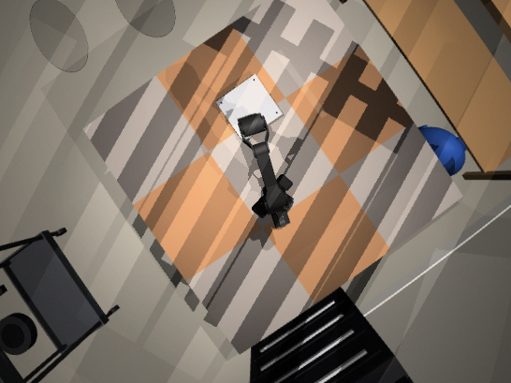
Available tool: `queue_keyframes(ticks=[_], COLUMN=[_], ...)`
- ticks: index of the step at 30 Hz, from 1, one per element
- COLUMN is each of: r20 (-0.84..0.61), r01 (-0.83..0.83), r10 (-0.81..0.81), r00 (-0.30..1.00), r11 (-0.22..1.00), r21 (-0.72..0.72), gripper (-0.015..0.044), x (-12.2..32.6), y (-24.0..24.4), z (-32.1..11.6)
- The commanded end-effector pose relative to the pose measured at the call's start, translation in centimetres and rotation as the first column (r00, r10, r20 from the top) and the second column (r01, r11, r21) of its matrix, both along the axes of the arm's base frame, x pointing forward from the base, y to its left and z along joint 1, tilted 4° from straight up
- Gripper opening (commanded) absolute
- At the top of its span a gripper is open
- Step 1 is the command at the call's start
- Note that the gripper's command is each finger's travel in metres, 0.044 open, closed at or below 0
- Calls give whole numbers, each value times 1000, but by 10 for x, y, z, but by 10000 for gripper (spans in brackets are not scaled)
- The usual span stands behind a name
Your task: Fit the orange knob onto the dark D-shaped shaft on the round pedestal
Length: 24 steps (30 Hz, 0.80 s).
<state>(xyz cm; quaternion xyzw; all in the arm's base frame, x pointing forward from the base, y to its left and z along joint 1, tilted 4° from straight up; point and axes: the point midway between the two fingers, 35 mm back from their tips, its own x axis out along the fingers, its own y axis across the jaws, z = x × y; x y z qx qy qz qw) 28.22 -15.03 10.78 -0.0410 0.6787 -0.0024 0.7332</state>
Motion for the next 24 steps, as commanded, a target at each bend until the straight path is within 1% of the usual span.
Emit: queue_keyframes(ticks=[1,15,17,21,24], r20=[3,2,0,-10,-10], r01=[-5,-14,-59,-202,-212], r10=[5,14,59,202,212], r00=[1000,1000,998,979,977], r11=[1000,1000,998,979,977], r21=[4,4,0,-11,-12], gripper=[0,0,0,0,0], x=[0,0,0,2,2], y=[1,1,1,0,0], z=[0,4,5,5,4])
